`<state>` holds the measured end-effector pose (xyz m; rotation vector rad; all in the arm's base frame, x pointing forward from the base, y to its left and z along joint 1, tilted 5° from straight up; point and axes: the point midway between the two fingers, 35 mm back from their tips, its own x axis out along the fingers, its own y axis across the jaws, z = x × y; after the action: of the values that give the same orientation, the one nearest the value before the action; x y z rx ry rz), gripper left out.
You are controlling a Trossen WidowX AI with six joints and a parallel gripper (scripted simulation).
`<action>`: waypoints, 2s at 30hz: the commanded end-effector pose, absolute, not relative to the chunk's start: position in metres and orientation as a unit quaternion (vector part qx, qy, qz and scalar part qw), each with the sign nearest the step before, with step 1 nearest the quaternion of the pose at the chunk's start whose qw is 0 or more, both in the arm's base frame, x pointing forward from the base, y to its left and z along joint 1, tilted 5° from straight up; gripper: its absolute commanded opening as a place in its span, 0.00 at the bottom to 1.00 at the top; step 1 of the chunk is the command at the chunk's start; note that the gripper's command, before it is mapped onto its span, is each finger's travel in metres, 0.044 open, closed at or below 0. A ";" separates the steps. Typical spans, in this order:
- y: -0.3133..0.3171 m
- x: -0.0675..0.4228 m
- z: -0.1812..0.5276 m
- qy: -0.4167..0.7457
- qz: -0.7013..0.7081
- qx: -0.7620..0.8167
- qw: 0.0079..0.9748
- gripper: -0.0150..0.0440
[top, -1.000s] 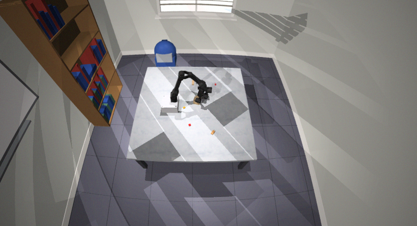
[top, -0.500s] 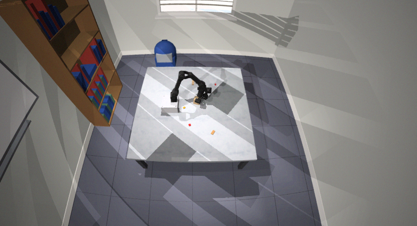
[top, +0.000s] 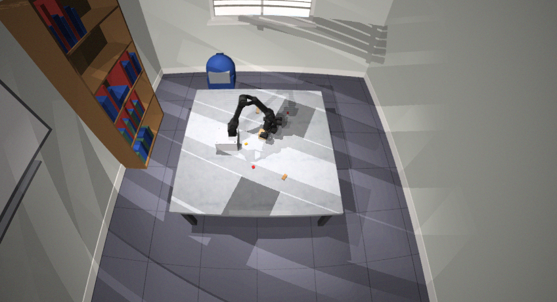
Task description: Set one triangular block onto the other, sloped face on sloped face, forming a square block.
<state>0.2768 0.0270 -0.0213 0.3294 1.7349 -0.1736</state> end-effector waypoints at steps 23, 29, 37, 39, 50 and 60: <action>0.028 0.276 -0.023 0.760 -0.077 0.148 0.629 0.25; 0.029 0.276 -0.023 0.760 -0.077 0.148 0.628 0.25; 0.029 0.275 -0.025 0.760 -0.077 0.148 0.628 0.25; 0.029 0.275 -0.025 0.760 -0.077 0.148 0.628 0.25; 0.029 0.275 -0.025 0.760 -0.077 0.147 0.629 0.25; 0.028 0.275 -0.024 0.760 -0.076 0.144 0.629 0.70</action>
<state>0.2751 0.0281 -0.0243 0.3300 1.7408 -0.1740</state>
